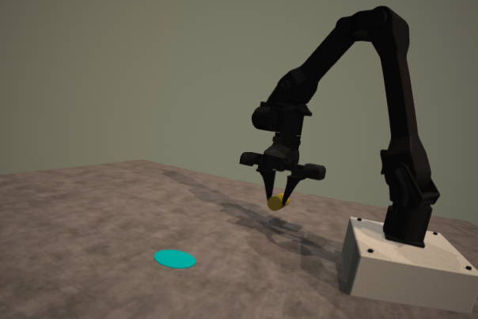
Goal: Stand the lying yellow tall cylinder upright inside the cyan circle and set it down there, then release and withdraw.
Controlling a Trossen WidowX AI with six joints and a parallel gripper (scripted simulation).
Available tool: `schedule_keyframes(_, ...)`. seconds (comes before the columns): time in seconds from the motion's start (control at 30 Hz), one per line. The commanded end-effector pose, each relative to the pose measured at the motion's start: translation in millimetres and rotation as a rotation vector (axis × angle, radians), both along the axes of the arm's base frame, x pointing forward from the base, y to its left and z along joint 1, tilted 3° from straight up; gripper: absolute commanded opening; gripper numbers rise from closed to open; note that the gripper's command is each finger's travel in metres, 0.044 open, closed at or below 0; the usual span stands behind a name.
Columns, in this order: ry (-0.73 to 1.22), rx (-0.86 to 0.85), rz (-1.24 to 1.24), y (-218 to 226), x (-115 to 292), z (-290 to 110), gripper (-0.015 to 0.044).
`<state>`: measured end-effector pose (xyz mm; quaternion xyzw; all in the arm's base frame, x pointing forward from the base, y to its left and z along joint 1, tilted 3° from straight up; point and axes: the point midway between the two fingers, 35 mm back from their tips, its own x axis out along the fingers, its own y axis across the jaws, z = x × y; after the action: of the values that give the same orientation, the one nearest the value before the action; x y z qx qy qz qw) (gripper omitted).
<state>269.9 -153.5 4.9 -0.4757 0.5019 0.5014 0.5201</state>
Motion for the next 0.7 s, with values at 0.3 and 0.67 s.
schedule_keyframes(0.3, -0.004, -0.007, -0.002, -3.5, 1.8, 41.0, 0.0105)
schedule_keyframes(0.67, -0.003, -0.007, -0.002, -2.6, -1.6, 76.8, 0.0105)
